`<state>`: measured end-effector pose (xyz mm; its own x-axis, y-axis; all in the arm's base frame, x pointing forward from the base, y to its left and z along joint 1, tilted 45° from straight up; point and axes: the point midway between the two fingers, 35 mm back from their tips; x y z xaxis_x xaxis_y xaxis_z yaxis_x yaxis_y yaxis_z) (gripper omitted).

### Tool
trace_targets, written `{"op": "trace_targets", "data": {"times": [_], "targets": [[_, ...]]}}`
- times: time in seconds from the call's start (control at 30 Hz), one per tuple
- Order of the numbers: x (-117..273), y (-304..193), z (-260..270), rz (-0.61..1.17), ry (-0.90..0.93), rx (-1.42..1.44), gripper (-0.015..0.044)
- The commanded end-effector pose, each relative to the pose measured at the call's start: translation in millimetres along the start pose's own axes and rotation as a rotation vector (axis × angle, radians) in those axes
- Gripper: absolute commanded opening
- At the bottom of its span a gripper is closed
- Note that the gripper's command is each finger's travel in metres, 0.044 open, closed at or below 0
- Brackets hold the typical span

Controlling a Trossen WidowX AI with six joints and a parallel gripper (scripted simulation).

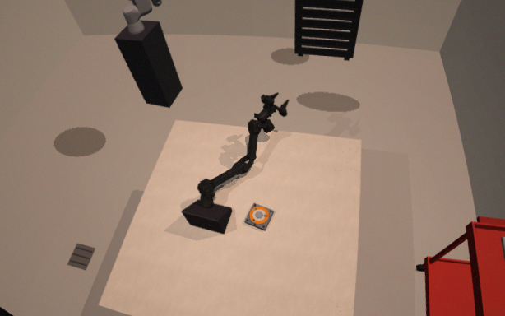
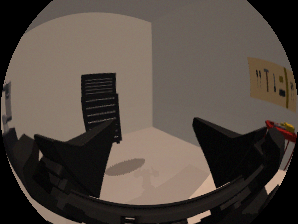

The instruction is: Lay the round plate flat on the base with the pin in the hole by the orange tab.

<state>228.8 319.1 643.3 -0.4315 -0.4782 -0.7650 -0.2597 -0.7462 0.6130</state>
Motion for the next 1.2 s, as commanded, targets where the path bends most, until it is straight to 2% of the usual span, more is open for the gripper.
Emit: {"op": "trace_targets", "data": {"times": [0.0, 0.1, 0.27, 0.47, 0.57, 0.63, 0.73, 0.83, 1.0, 1.1, 1.17], "targets": [[0.8, 5.4, -0.1, -0.016, -0.001, -0.012, 0.0374], [16.1, 77.9, 23.6, -0.204, 0.045, -0.198, 0.0295], [31.0, 124.5, 43.4, -0.308, 0.096, -0.337, 0.0164], [85.0, 234.1, 65.6, -0.545, 0.241, -0.729, 0.0006], [106.0, 264.7, 61.8, -0.632, 0.291, -0.860, 0.0000], [139.9, 310.4, 49.9, -0.760, 0.366, -1.050, 0.0000], [173.3, 350.4, 30.6, -0.878, 0.433, -1.226, 0.0000], [192.8, 366.5, 15.3, -0.936, 0.452, -1.325, 0.0000], [257.9, 411.3, -55.7, -1.172, 0.551, -1.678, 0.0000], [278.8, 420.4, -84.6, -1.260, 0.595, -1.799, 0.0000], [304.6, 425.2, -127.2, -1.383, 0.653, -1.960, 0.0000]]}}
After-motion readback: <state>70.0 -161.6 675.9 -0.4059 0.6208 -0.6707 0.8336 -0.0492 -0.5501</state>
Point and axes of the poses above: the point midway between the two fingers, 35 mm back from their tips, its own x axis back along the fingers, its own z axis across the jaws, y = z × x, and after that the axes turned 14 degrees about x, right-handed
